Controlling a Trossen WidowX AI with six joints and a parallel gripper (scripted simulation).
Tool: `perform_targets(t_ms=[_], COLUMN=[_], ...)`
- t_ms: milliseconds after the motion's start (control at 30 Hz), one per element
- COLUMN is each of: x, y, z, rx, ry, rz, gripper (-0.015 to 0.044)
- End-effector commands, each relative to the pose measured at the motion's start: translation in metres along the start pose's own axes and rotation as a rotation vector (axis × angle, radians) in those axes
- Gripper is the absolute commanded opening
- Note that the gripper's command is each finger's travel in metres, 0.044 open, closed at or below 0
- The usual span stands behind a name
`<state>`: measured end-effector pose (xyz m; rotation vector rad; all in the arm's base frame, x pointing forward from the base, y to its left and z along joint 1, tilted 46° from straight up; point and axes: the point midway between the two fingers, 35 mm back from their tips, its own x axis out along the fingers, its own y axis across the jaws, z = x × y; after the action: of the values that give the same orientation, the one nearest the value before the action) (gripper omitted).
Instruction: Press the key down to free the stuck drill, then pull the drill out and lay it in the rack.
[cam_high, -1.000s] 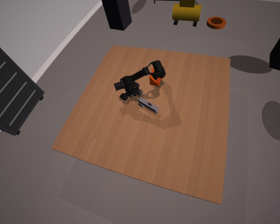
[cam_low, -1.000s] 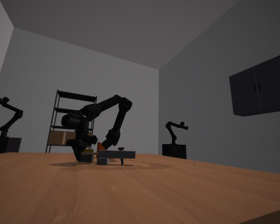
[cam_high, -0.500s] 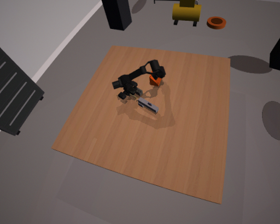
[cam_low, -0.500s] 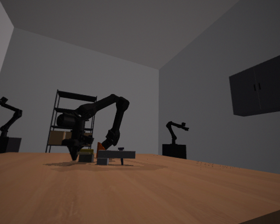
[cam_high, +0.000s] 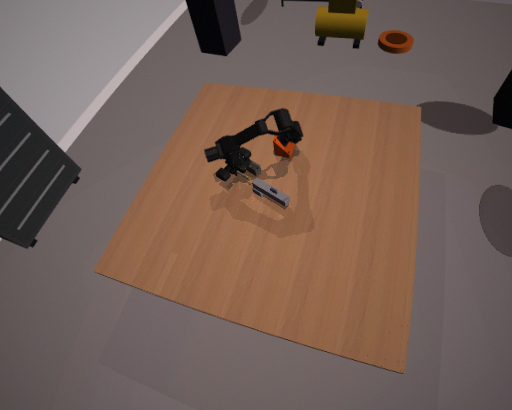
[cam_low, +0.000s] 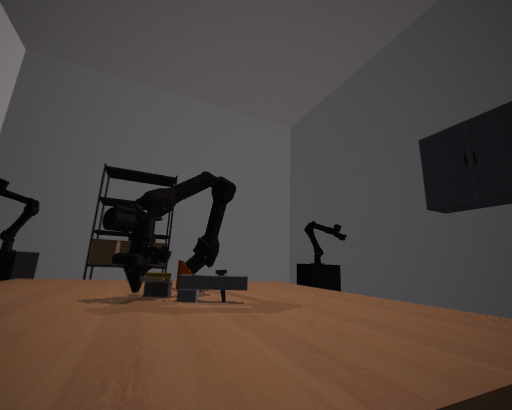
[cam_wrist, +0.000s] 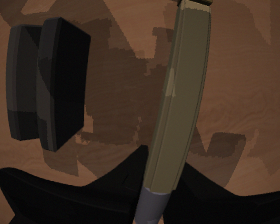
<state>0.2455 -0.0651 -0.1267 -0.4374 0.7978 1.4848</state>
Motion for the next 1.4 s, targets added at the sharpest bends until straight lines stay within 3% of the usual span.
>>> perform_targets(t_ms=[0, 1367], x=[-0.003, -0.013], y=[0.0, 0.003], z=[0.0, 0.003], rx=[-0.004, -0.004], ry=[0.005, 0.005], rz=[-0.003, -0.003], gripper=[0.0, 0.0])
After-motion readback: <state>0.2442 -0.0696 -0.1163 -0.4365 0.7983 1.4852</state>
